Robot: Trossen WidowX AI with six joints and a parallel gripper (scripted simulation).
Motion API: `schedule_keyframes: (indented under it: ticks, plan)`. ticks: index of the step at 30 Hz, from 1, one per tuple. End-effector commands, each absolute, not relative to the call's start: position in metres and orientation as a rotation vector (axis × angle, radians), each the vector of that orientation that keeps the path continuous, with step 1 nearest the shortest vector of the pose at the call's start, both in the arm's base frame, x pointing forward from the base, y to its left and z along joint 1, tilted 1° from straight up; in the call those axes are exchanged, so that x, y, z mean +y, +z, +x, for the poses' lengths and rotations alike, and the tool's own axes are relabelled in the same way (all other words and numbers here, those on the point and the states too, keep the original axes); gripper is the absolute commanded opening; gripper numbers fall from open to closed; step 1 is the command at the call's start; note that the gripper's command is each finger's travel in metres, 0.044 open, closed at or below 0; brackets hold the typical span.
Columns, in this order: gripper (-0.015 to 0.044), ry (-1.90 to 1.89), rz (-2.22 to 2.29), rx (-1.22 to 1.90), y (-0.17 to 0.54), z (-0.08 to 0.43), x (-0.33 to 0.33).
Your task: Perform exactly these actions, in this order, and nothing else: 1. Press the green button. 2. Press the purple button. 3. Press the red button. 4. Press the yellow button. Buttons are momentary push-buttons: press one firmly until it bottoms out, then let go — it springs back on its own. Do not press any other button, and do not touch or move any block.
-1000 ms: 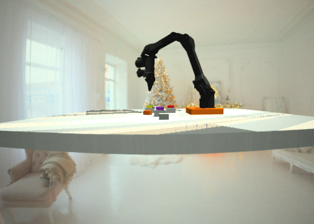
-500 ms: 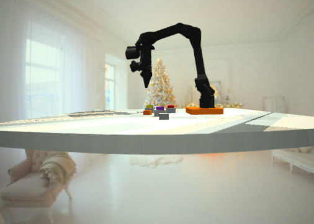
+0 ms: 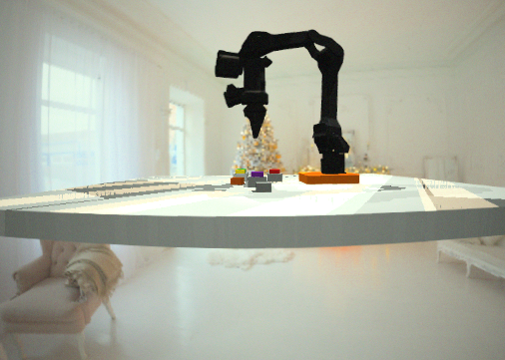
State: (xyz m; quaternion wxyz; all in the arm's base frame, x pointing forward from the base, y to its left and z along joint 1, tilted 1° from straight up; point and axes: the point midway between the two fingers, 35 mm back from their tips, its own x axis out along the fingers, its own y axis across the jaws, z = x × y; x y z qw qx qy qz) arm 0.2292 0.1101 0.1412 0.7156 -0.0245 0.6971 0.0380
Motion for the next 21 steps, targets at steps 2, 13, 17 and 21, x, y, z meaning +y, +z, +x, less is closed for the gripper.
schedule_keyframes:
  ticks: [2, 13, 17, 21]
  plan:
    - [0.0020, 0.075, -0.043, 1.542, 0.123, 0.227, 0.114]
    - [0.0020, 0.075, -0.043, 1.543, 0.077, 0.227, 0.115]
    - [0.0020, 0.075, -0.043, 1.543, 0.070, 0.227, 0.115]
    - [0.0020, 0.075, -0.043, 1.543, 0.063, 0.227, 0.115]
